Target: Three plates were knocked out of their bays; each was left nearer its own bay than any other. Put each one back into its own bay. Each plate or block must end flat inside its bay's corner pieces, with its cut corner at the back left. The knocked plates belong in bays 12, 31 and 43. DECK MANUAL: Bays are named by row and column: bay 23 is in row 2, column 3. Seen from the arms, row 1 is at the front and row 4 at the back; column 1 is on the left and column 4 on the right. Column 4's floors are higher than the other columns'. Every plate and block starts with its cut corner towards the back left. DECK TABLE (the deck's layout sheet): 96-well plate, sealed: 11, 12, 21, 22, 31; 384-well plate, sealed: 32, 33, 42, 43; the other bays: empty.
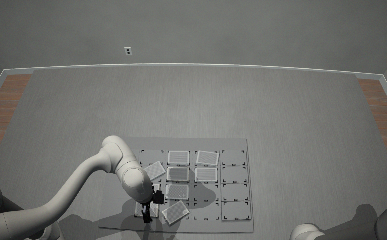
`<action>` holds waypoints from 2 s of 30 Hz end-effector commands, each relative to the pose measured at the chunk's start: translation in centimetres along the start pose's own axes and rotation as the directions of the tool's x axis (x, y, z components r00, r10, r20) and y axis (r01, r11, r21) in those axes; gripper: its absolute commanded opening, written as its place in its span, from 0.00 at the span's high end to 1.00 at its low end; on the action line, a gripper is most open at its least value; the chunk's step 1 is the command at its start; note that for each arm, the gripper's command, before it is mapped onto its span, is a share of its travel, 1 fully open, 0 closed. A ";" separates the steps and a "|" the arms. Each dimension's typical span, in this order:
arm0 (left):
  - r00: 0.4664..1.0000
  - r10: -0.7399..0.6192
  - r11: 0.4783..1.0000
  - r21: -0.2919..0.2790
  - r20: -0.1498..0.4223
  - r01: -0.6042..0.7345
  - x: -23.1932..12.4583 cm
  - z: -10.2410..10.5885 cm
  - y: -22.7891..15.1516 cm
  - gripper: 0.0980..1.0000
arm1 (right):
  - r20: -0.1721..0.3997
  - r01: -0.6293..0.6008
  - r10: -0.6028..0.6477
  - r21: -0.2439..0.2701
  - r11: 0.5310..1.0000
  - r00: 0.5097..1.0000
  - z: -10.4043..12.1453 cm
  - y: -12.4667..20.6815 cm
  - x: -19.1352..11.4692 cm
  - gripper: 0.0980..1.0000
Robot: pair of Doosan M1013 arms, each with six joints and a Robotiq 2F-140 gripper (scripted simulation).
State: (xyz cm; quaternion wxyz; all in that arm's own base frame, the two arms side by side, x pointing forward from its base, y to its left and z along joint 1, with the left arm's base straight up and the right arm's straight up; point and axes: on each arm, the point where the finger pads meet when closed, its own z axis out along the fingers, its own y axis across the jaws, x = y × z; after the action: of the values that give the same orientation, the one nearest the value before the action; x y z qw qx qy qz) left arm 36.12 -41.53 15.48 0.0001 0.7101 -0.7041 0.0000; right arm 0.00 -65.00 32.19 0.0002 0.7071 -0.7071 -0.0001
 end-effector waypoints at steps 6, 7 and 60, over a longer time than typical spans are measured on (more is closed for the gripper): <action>1.000 0.000 1.000 0.001 -0.001 0.000 0.8 -0.1 0.0 0.00 | -0.001 0.000 0.000 0.000 1.000 1.000 -0.1 0.0 0.0 0.00; 1.000 0.000 1.000 0.001 -0.001 0.000 1.2 -0.1 0.0 0.00 | -0.001 0.000 0.000 0.000 1.000 1.000 -0.1 0.0 0.0 0.00; 1.000 0.000 1.000 0.001 -0.001 0.000 16.4 -0.1 0.0 0.00 | -0.001 0.000 0.000 0.000 1.000 1.000 -0.1 0.0 0.0 0.00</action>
State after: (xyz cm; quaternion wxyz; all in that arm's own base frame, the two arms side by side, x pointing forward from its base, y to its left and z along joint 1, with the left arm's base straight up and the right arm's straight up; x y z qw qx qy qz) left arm 36.25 -57.92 15.47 0.0001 0.7101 -0.7041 -0.0001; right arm 0.00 -65.00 32.19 0.0002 0.7071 -0.7071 -0.0001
